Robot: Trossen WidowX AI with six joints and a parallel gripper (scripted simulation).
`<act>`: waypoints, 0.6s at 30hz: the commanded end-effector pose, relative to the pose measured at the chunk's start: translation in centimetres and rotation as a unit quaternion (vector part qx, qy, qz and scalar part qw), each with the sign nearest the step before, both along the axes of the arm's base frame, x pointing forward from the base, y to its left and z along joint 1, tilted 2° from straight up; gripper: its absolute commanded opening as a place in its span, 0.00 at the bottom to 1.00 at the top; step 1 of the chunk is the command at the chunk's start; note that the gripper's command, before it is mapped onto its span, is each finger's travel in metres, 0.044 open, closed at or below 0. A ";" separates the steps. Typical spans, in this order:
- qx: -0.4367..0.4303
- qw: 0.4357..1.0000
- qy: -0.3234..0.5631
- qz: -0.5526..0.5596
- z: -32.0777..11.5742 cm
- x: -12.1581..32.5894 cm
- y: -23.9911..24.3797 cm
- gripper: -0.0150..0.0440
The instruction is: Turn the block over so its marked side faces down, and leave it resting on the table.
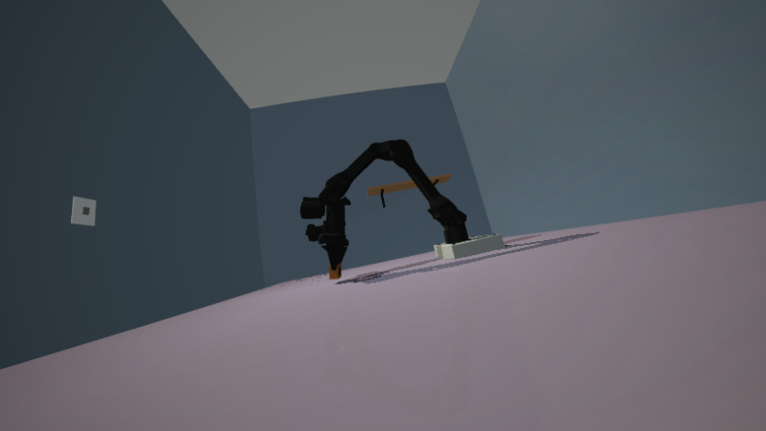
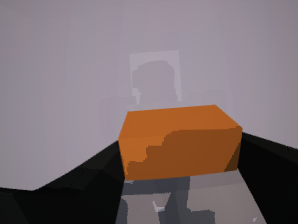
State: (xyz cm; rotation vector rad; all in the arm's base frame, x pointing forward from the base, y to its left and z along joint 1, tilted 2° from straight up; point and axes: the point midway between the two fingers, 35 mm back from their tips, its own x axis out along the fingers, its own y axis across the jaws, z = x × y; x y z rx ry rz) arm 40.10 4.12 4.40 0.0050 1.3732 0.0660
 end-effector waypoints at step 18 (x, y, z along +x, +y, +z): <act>0.004 0.989 -0.146 -0.008 -0.3 -0.4 0.0 0.25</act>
